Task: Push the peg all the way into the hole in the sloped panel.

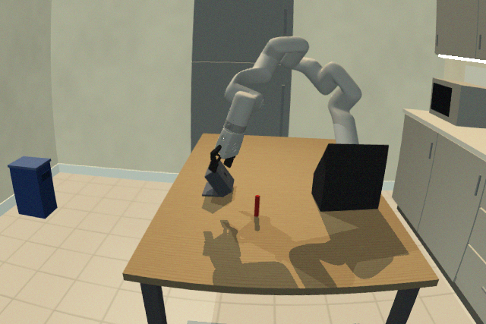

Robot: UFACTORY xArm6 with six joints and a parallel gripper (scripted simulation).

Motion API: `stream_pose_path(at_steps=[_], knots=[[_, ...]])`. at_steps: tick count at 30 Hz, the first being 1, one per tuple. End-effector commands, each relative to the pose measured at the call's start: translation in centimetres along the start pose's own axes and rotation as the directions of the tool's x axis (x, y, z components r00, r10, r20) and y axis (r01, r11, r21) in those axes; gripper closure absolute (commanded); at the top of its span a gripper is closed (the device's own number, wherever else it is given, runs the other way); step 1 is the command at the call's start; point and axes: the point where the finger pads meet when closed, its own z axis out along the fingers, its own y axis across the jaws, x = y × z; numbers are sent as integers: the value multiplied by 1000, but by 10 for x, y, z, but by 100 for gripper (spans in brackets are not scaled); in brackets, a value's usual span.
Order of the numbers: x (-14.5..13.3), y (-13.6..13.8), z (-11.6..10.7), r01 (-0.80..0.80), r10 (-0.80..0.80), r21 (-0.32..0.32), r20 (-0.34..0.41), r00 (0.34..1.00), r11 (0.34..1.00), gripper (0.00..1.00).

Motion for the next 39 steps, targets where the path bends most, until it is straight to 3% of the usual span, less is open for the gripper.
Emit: stream_pose_path(at_steps=[1,13,18,39], knots=[[-30,-6,-7,-3,3,-4,61,998,1000,0],[-142,-10,-30,-2,19,-63,274,961,998,0],[-163,-9,-35,-1,26,-79,311,950,997,0],[-172,-7,-11,-1,26,-80,313,949,997,0]])
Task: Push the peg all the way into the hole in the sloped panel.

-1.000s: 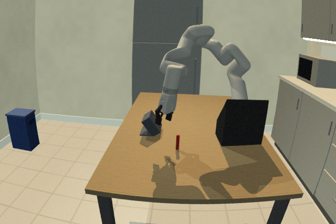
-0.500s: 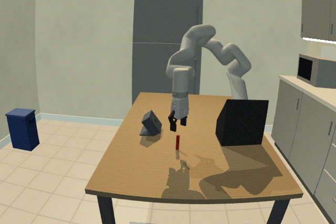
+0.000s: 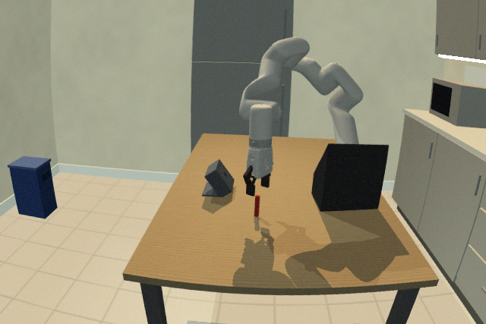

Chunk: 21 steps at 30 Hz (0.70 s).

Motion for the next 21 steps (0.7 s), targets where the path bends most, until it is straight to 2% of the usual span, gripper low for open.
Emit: stream_pose_path(at_steps=[1,21], knots=[[1,-1,5,-1,1,3,-1,1000,1000,0],[1,-1,29,-1,1,3,-1,1000,1000,0]])
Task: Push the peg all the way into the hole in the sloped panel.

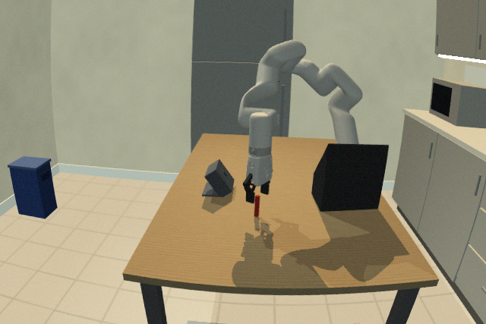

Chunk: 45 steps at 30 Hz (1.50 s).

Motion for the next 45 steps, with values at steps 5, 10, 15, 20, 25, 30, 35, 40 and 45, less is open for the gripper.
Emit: stream_pose_path(at_steps=[5,10,15,20,25,30,35,40,45], knots=[[1,-1,6,-1,1,3,-1,1000,1000,0],[1,-1,5,-1,1,3,-1,1000,1000,23],[1,-1,5,-1,1,3,-1,1000,1000,61],[1,-1,5,-1,1,3,-1,1000,1000,98],[1,-1,4,-1,1,3,-1,1000,1000,100],[1,-1,-18,-1,1,3,-2,1000,1000,100],[1,-1,-47,-1,1,3,-1,1000,1000,100],[1,-1,-59,-1,1,3,-1,1000,1000,100],[1,-1,-71,-1,1,3,-1,1000,1000,100]])
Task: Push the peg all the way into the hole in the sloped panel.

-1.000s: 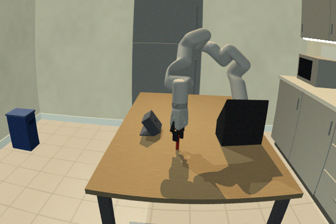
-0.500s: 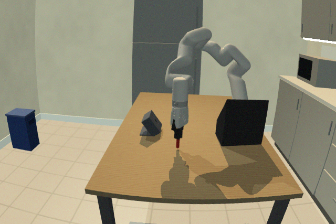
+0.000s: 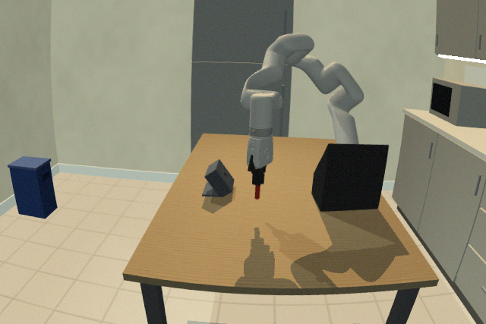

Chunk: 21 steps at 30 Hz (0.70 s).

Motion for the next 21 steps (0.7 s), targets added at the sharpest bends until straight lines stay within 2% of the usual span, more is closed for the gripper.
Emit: stream_pose_path(at_steps=[1,2,21], knots=[[0,-1,-9,-1,1,3,0,1000,1000,100],[1,-1,-3,-1,1,4,-2,1000,1000,100],[28,25,2,49,-48,7,-99,994,999,100]])
